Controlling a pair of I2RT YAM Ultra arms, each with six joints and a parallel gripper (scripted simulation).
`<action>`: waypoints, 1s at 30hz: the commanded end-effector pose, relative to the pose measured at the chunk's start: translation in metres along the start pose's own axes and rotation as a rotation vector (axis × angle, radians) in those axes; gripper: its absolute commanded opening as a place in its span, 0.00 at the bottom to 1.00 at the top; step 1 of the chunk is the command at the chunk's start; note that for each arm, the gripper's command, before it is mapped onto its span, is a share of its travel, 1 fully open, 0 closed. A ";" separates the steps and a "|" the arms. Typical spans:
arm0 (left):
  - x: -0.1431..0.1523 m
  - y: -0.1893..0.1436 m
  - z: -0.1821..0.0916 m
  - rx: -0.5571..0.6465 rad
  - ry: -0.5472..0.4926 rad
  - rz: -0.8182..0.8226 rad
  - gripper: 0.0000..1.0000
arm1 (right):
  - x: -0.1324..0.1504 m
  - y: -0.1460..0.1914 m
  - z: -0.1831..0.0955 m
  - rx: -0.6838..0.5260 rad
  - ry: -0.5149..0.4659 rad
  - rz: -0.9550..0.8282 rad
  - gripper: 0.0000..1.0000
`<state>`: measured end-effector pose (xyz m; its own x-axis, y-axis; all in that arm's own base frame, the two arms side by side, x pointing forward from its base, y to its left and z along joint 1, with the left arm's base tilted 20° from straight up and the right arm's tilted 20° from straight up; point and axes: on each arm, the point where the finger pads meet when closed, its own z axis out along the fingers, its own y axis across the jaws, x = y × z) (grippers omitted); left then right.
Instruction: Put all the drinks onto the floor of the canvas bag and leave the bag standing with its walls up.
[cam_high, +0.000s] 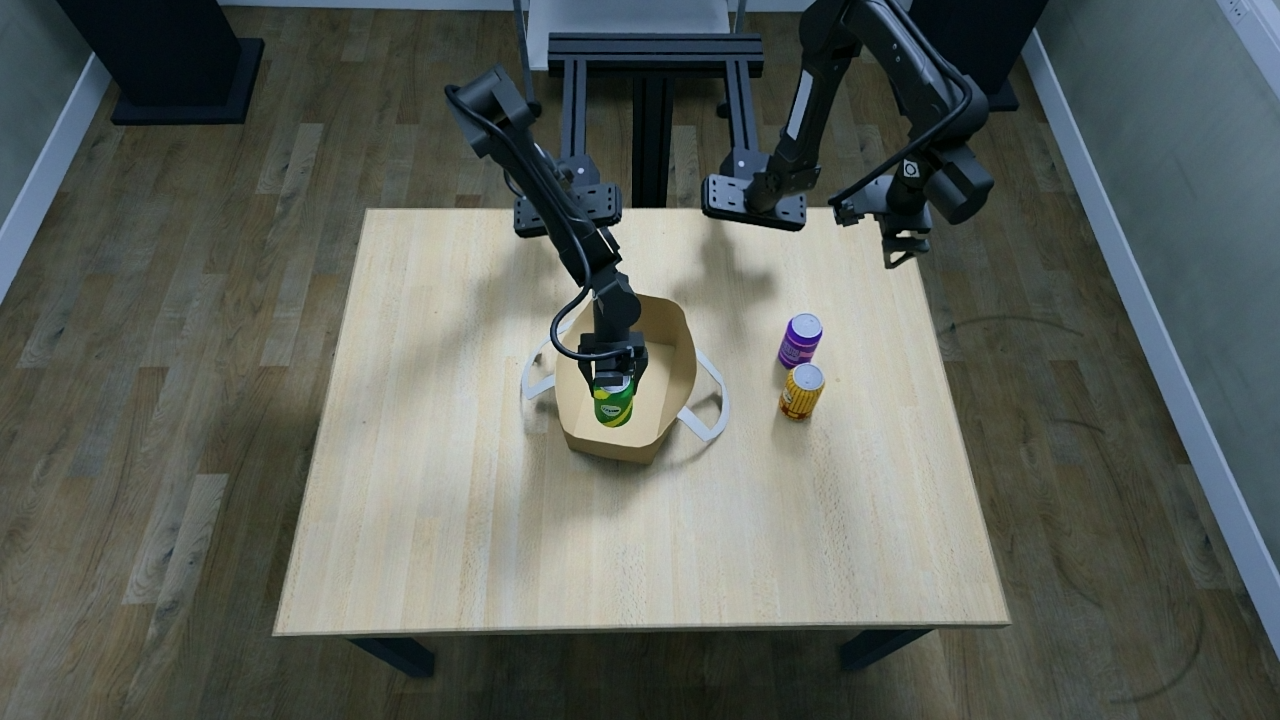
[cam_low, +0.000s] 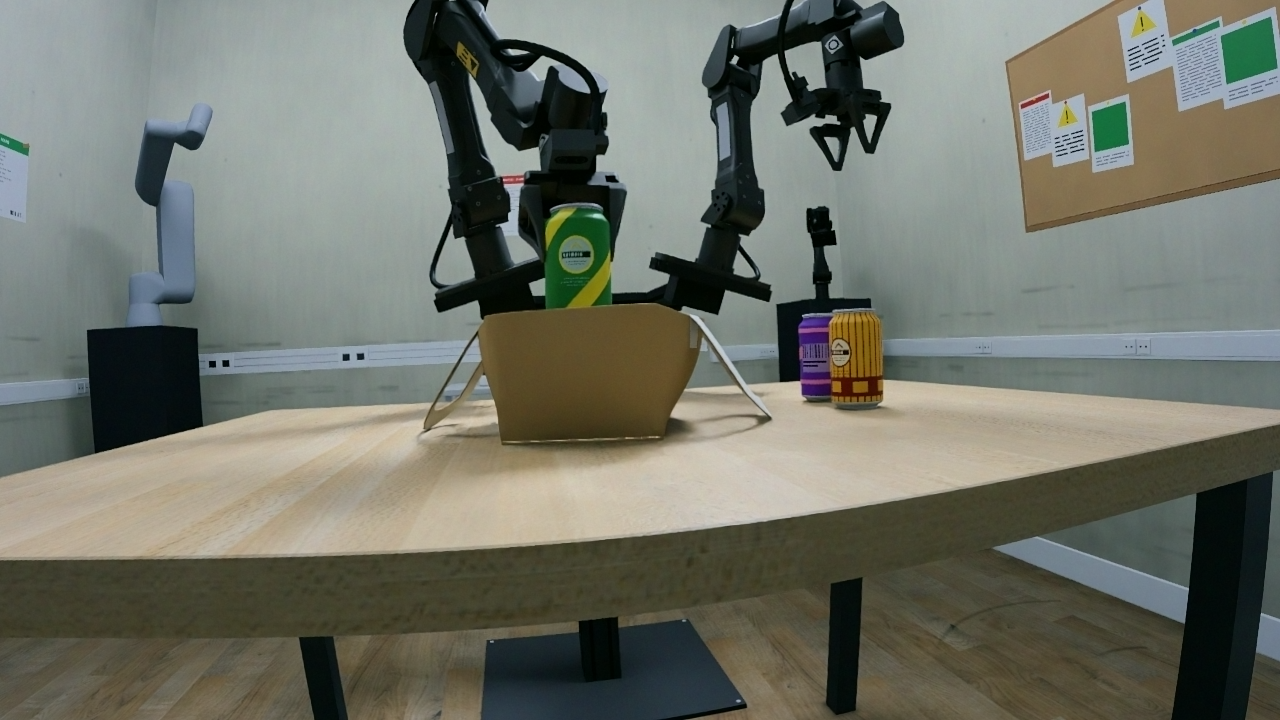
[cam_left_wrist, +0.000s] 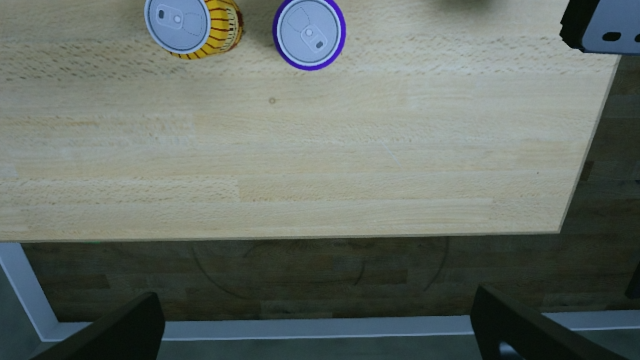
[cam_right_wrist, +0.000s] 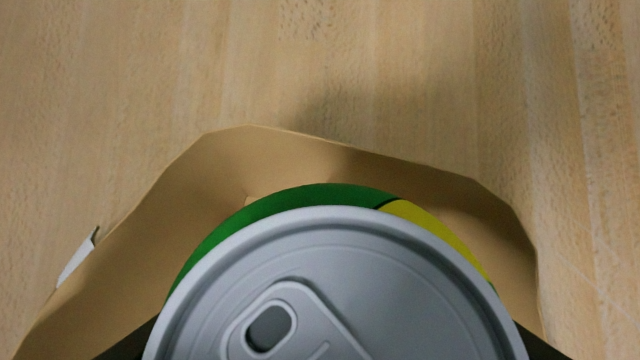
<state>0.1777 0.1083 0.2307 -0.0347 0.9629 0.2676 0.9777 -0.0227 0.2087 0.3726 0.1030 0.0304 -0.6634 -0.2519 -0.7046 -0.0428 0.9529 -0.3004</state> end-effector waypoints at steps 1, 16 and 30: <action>-0.005 -0.001 -0.007 -0.028 -0.010 0.000 1.00 | -0.024 0.006 0.001 -0.021 -0.097 0.039 0.70; -0.005 -0.001 -0.007 -0.028 -0.010 0.000 1.00 | -0.027 0.008 0.010 -0.016 -0.123 0.044 0.70; -0.005 -0.001 -0.007 -0.028 -0.010 0.000 1.00 | -0.005 0.000 0.031 -0.003 -0.102 0.047 0.70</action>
<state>0.1777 0.1083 0.2307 -0.0347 0.9629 0.2676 0.9777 -0.0227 0.2087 0.3804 0.0936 -0.0060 -0.6639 -0.2519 -0.7041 -0.0462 0.9536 -0.2976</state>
